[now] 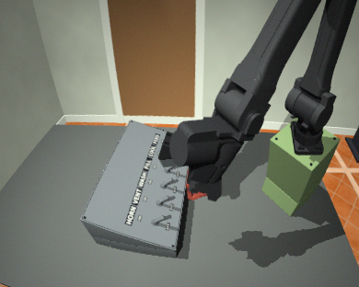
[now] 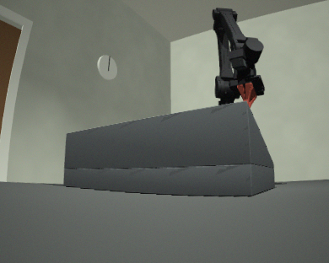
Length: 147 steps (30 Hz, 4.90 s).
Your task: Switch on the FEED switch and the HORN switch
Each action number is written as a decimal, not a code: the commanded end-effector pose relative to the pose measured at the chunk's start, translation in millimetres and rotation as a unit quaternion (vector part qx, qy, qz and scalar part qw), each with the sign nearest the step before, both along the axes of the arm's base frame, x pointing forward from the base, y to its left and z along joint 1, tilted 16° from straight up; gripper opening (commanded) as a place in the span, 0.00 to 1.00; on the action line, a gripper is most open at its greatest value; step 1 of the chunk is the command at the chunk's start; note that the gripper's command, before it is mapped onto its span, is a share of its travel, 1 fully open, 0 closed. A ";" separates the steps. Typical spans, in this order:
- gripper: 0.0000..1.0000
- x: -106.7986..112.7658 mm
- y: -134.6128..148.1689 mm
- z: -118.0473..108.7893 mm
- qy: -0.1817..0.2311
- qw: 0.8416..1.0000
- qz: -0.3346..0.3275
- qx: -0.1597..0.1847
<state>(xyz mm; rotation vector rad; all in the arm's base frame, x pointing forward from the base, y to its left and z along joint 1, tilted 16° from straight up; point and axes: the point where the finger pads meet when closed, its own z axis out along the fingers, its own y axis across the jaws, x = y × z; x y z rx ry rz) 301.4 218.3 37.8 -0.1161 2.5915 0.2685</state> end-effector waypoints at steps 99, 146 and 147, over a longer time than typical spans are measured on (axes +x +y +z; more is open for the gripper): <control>0.00 74.6 32.6 -101.0 -0.014 1.000 -0.001 0.009; 0.00 71.9 29.5 -105.5 -0.005 1.000 -0.001 0.003; 0.00 71.9 29.5 -105.5 -0.005 1.000 -0.001 0.003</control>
